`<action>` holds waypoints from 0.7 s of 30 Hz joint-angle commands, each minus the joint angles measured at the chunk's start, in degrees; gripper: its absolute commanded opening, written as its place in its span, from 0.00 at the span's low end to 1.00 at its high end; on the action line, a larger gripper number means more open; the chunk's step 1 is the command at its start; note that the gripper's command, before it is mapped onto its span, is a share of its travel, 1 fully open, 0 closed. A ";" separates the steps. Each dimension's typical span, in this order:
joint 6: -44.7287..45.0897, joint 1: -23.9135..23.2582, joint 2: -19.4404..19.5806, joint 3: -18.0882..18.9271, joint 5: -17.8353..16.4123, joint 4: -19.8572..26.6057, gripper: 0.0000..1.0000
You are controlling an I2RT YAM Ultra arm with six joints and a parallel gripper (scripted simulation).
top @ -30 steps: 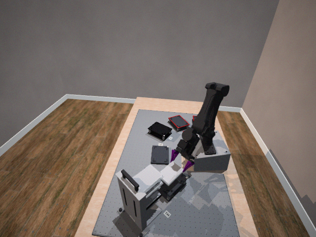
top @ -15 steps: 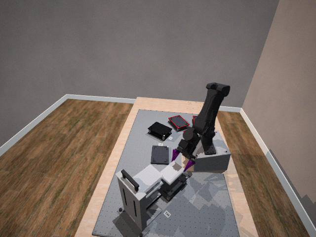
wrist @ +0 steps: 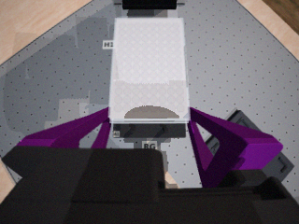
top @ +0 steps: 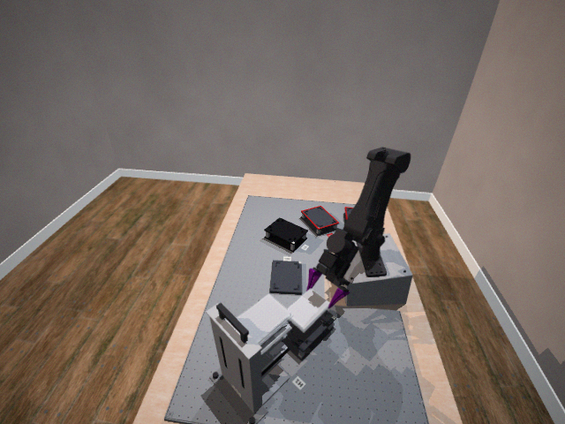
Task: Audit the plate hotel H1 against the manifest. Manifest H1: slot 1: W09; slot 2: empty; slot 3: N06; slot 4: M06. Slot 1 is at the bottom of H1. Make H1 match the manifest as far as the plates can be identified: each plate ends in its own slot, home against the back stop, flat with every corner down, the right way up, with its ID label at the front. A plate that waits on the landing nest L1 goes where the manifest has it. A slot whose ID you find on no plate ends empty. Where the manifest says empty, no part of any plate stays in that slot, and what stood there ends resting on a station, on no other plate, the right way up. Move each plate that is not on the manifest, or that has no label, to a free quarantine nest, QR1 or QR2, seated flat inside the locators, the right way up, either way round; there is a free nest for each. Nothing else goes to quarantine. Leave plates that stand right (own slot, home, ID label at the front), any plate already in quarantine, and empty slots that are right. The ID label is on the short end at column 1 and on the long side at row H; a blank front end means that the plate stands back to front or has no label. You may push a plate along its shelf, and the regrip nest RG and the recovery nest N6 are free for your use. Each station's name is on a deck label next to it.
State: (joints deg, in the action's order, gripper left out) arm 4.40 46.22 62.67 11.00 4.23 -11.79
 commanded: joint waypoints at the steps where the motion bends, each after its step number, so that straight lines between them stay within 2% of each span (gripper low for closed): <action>1: 0.18 -0.03 0.20 0.15 -0.09 -2.44 0.86; 21: 0.40 -0.39 3.44 -1.21 -0.38 -7.05 0.86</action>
State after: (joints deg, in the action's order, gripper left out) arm 4.62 45.84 66.04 9.58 3.95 -16.49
